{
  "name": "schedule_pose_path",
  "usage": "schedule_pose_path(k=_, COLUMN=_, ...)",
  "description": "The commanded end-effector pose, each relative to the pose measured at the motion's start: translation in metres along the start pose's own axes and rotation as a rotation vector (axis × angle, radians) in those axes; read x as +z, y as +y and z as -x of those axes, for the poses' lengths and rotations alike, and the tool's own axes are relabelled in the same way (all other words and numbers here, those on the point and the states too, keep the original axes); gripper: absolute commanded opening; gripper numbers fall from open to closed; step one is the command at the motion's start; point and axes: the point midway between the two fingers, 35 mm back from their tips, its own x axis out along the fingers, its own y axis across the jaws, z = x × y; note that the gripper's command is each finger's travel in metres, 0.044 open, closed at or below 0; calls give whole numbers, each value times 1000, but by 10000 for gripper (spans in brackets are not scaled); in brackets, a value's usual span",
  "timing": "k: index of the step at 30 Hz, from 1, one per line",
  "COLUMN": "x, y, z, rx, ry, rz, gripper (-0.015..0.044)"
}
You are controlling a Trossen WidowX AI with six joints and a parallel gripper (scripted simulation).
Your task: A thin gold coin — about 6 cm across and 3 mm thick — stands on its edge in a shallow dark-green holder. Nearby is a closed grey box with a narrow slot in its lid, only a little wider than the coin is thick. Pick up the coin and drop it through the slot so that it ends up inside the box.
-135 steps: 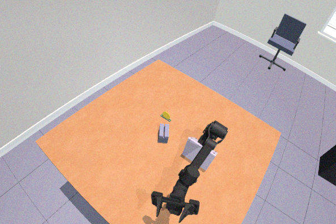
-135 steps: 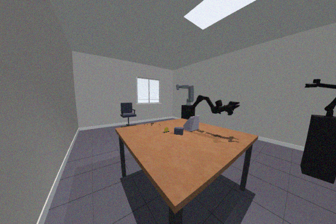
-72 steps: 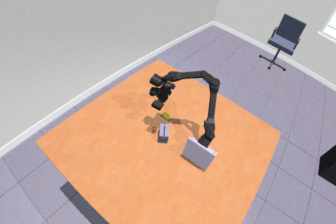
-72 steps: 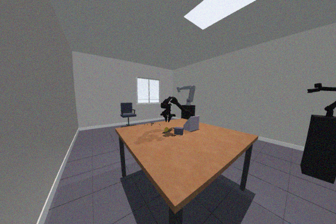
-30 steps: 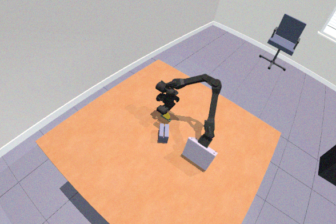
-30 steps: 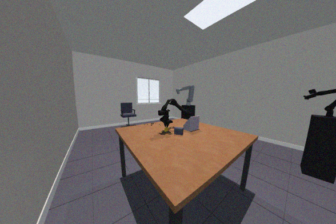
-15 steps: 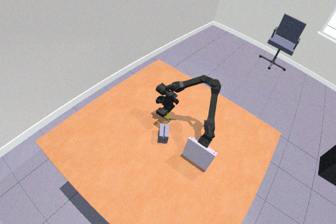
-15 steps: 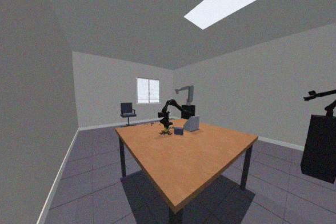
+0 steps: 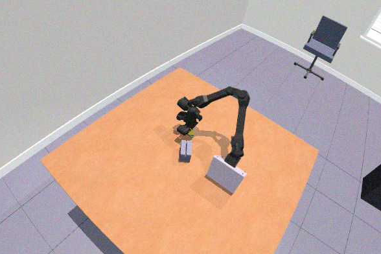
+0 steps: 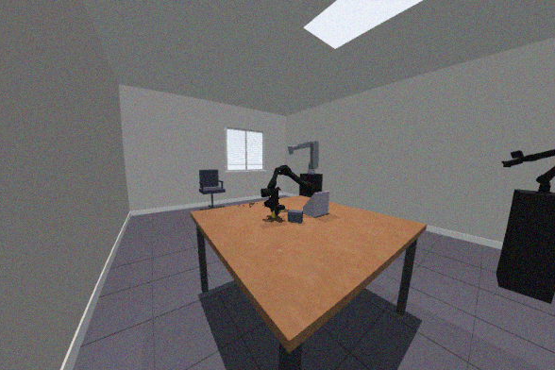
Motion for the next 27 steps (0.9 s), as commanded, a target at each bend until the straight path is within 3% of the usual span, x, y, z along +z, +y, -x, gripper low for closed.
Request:
schedule_pose_path(k=1, x=-2, y=2, z=-5, rx=2, ry=4, rz=13, gripper=134)
schedule_pose_path(k=6, x=-2, y=2, z=-5, rx=2, ry=4, rz=13, gripper=3)
schedule_pose_path(k=27, x=6, y=1, z=10, rx=2, ry=-27, rz=-23, gripper=0)
